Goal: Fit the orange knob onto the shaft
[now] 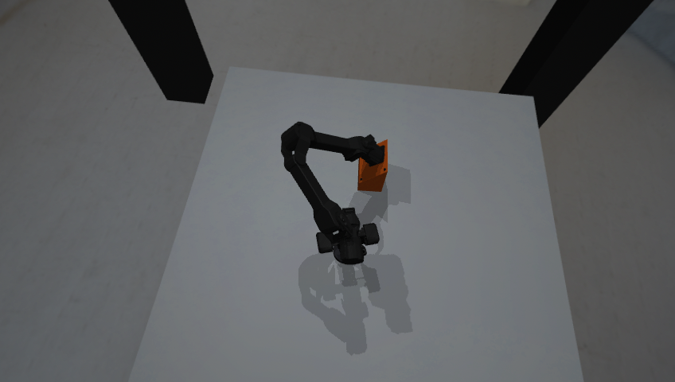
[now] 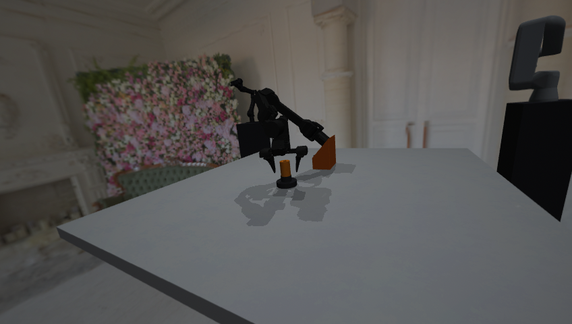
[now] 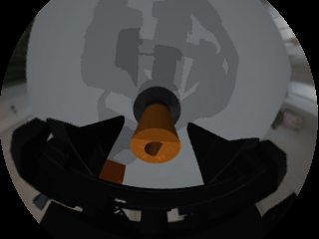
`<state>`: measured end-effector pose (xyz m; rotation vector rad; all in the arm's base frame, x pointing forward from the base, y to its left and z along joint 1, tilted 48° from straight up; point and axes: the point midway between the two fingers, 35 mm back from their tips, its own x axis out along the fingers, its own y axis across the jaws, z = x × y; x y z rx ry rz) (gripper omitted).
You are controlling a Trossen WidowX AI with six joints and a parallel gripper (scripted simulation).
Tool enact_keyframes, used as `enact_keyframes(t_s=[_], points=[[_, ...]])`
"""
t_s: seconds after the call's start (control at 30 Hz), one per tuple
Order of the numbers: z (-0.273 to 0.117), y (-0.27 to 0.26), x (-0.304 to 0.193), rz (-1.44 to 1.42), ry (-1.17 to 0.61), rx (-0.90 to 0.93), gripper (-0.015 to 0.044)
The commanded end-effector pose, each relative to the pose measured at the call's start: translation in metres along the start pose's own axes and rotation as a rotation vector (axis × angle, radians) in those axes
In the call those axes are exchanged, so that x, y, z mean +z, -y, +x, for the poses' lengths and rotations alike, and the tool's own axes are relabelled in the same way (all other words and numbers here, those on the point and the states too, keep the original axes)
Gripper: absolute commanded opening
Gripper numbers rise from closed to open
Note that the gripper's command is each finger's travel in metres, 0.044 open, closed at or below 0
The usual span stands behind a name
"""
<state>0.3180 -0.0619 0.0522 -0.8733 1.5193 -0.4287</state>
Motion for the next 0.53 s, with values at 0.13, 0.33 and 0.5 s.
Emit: enact_keyframes(t_s=[0.13,0.33,0.5], points=[[-0.083,-0.002,0.002,0.006,0.007,0.005,0.044],[-0.094,-0.002,0.004,-0.001,0.005,0.004,0.044],[-0.094,-0.002,0.004,-0.001,0.005,0.004,0.044]])
